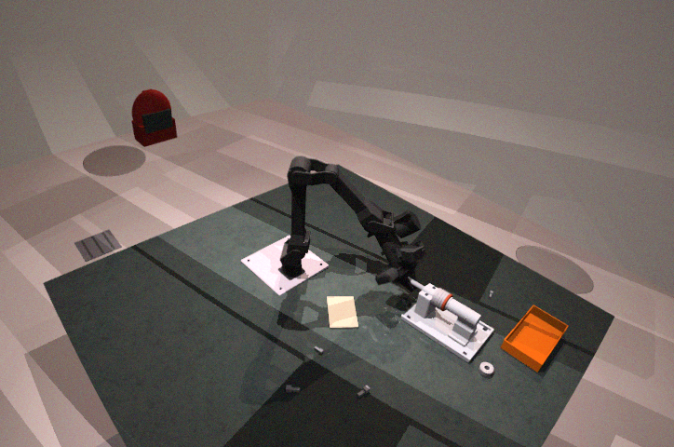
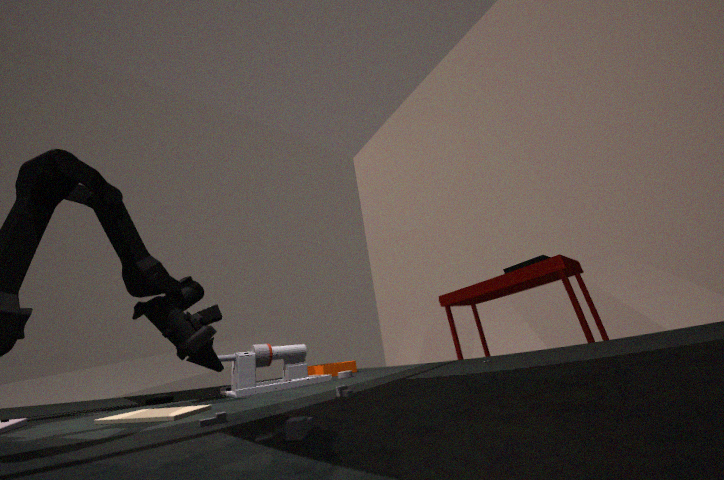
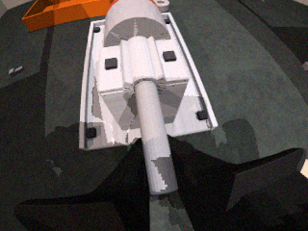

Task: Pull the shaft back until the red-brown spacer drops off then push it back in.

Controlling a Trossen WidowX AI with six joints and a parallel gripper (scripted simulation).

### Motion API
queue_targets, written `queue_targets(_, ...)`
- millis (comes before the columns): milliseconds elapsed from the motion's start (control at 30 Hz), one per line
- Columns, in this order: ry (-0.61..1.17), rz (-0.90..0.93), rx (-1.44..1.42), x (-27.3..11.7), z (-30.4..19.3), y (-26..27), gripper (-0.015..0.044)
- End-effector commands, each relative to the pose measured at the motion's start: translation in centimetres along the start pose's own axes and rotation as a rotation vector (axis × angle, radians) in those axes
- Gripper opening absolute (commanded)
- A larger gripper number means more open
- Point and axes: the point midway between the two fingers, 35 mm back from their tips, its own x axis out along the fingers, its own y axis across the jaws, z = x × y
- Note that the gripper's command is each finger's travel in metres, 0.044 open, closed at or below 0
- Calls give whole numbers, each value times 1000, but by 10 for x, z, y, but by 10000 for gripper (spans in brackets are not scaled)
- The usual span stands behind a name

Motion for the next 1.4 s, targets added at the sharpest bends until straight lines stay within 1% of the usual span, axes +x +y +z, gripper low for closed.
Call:
queue_targets(0,-1,-3,3,-1,0,-1,0)
queue_targets(1367,0,-3,3,-3,-3,-1,0)
